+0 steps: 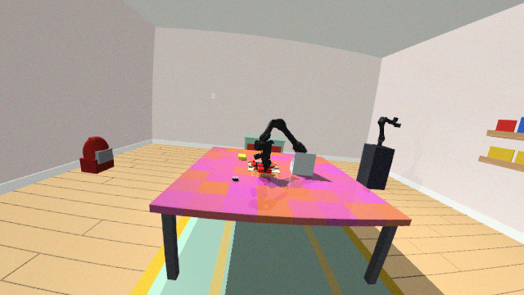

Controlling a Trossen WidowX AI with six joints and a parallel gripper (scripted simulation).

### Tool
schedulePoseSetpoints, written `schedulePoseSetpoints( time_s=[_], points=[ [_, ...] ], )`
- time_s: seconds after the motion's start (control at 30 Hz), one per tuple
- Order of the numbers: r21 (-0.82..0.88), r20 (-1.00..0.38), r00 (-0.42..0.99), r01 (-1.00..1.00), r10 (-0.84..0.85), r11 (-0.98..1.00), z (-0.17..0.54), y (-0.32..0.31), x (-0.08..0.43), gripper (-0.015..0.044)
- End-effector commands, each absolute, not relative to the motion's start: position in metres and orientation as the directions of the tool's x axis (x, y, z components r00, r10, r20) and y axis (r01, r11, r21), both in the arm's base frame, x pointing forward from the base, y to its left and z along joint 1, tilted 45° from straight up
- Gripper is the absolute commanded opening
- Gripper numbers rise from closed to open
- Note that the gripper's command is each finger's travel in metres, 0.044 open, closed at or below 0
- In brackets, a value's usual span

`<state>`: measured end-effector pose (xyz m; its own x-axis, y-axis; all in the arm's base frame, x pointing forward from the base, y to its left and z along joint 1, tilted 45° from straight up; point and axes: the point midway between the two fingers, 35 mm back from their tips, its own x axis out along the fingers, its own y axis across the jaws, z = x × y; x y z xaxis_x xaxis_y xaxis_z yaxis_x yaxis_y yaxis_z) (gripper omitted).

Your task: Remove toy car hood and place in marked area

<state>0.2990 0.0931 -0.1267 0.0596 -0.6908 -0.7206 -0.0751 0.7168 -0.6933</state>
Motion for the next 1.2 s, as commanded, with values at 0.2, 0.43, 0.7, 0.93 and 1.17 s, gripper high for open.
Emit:
schedulePoseSetpoints(
  time_s=[0.2,0.43,0.7,0.93,1.17],
  points=[
    [-0.699,-0.715,0.056,-0.088,-0.697,0.710,-0.1289,0.0903,0.2968,0.0000],
    [-0.699,-0.715,0.056,-0.088,-0.697,0.710,-0.1310,0.0883,0.2970,0.0000],
    [-0.699,-0.715,0.056,-0.088,-0.697,0.710,-0.1338,0.0855,0.2972,0.0000],
    [-0.699,-0.715,0.056,-0.088,-0.697,0.710,-0.1362,0.0830,0.2974,0.0000],
    [-0.699,-0.714,0.056,-0.088,-0.697,0.709,-0.1386,0.0806,0.2975,0.0000]
  ],
)
